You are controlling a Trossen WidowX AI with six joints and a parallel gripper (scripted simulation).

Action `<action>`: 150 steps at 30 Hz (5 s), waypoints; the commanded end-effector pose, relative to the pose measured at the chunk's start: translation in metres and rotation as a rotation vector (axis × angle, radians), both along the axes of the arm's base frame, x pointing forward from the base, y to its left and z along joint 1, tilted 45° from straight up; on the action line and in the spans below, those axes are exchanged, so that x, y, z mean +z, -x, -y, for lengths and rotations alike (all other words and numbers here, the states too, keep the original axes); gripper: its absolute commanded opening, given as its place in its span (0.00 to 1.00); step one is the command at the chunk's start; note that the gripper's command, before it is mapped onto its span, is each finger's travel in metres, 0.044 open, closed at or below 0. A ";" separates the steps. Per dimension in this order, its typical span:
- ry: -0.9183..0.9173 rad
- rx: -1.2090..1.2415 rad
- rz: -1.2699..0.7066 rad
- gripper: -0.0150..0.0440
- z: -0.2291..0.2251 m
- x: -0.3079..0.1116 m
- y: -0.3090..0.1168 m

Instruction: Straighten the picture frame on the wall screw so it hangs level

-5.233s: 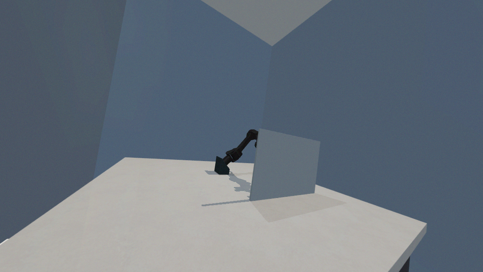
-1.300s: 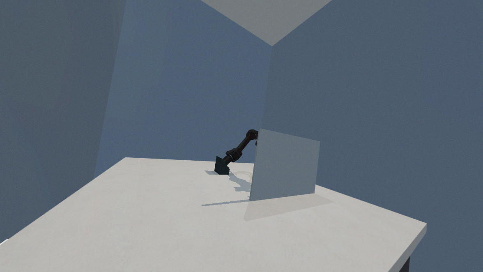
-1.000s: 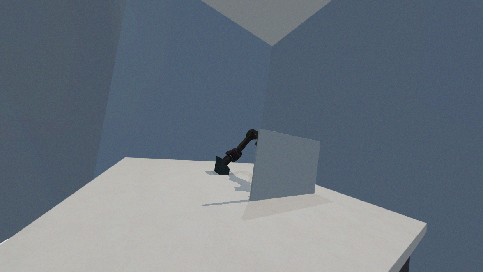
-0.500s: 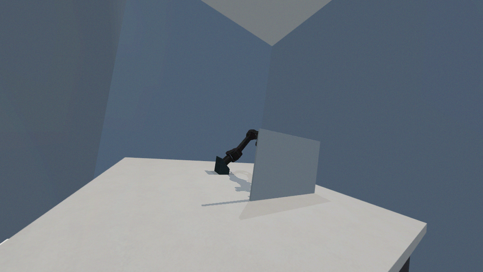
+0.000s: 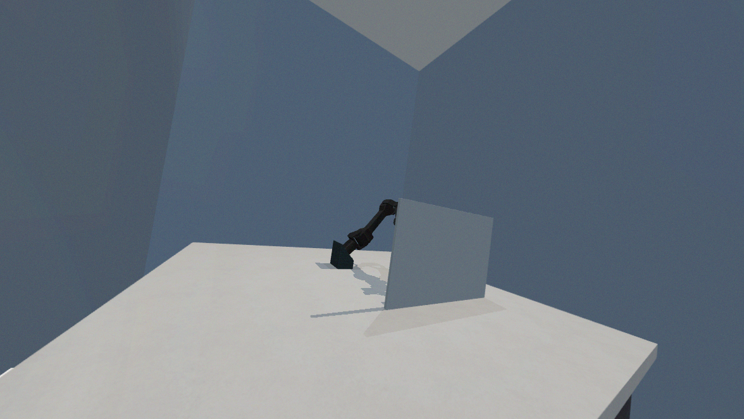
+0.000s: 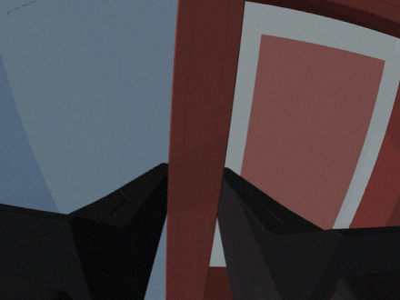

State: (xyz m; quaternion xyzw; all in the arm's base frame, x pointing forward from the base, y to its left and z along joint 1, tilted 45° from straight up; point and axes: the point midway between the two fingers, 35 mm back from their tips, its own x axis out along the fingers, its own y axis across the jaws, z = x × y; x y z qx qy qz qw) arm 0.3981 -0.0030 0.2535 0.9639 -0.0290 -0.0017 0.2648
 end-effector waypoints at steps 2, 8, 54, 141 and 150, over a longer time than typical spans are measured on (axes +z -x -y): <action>0.040 -0.001 -0.002 0.25 0.000 0.000 0.000; 0.071 -0.002 -0.004 0.25 -0.001 0.000 0.000; 0.243 -0.004 -0.016 0.65 -0.002 -0.001 0.000; -0.052 -0.004 -0.008 0.69 0.025 0.010 0.187; -0.052 -0.004 -0.008 0.69 0.025 0.010 0.187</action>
